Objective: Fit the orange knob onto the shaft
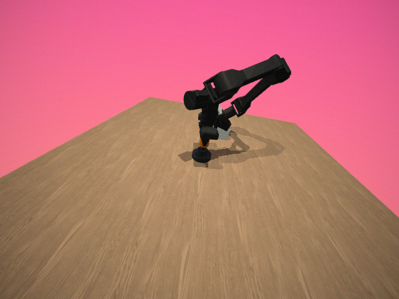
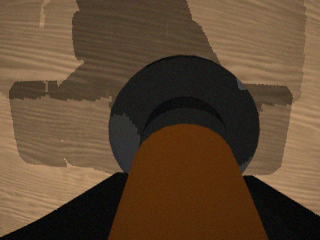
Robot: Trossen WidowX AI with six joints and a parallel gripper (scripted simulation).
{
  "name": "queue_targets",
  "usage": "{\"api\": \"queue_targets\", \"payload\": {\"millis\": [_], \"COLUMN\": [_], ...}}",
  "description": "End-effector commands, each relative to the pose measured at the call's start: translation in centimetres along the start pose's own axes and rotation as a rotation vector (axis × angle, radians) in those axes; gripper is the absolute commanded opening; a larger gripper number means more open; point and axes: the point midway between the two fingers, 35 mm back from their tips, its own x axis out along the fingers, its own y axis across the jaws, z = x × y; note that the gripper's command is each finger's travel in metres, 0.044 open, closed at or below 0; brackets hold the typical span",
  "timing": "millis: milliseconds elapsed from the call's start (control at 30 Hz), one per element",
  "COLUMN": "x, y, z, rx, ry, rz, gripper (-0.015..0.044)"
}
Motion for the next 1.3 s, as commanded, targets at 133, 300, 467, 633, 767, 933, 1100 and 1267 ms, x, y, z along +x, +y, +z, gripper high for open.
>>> {"api": "queue_targets", "payload": {"millis": [133,300,467,633,767,933,1100,1267], "x": [-0.19,-0.03,0.11,0.21,0.23,0.08,-0.13,-0.29], "y": [-0.16,-0.11,-0.02,0.06,0.14,0.17,0.09,-0.07], "z": [-0.30,-0.37,-0.37,-0.32,-0.20,-0.01,0.08,0.13], "rx": [0.538,0.883,1.230,1.579,1.858,1.962,1.962,1.962], "ry": [0.004,0.003,0.002,0.001,0.000,0.000,0.000,0.000], "rz": [-0.005,-0.006,-0.007,-0.008,-0.008,-0.008,-0.008,-0.008], "gripper": [0.0000,0.0000,0.0000,0.0000,0.0000,0.0000,0.0000,0.0000]}}
